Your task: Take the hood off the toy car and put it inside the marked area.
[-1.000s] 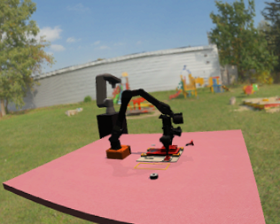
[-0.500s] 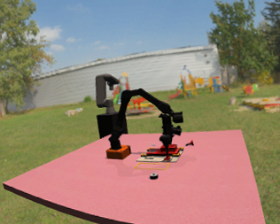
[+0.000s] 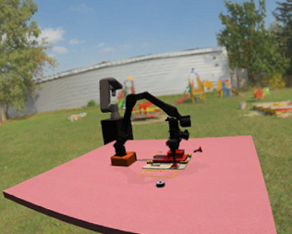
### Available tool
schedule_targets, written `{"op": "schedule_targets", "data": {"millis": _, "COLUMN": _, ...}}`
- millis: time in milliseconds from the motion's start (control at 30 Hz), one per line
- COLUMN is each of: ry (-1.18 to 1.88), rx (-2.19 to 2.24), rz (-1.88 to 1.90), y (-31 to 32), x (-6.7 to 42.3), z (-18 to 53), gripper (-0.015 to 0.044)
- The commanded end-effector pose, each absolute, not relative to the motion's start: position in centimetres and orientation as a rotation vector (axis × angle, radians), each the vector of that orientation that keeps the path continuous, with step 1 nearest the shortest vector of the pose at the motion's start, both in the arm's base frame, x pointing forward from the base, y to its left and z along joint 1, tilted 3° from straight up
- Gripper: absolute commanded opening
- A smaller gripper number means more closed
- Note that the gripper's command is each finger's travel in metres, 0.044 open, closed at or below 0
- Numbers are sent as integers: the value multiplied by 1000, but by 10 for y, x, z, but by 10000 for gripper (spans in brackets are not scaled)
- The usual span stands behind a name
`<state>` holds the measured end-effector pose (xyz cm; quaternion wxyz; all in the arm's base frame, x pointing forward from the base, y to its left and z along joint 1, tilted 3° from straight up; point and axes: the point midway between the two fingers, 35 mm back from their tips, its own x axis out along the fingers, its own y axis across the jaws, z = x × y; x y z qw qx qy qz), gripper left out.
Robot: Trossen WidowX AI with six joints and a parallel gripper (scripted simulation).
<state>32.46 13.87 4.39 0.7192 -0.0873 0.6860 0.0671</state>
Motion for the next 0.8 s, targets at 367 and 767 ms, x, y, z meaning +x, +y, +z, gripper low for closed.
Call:
{"op": "schedule_targets", "data": {"millis": 367, "ry": 1505, "rx": -188, "rz": 149, "y": 140, "x": 325, "z": 58, "gripper": 0}}
{"op": "schedule_targets", "data": {"millis": 767, "ry": 1505, "rx": -188, "rz": 150, "y": 141, "x": 324, "z": 89, "gripper": 0}}
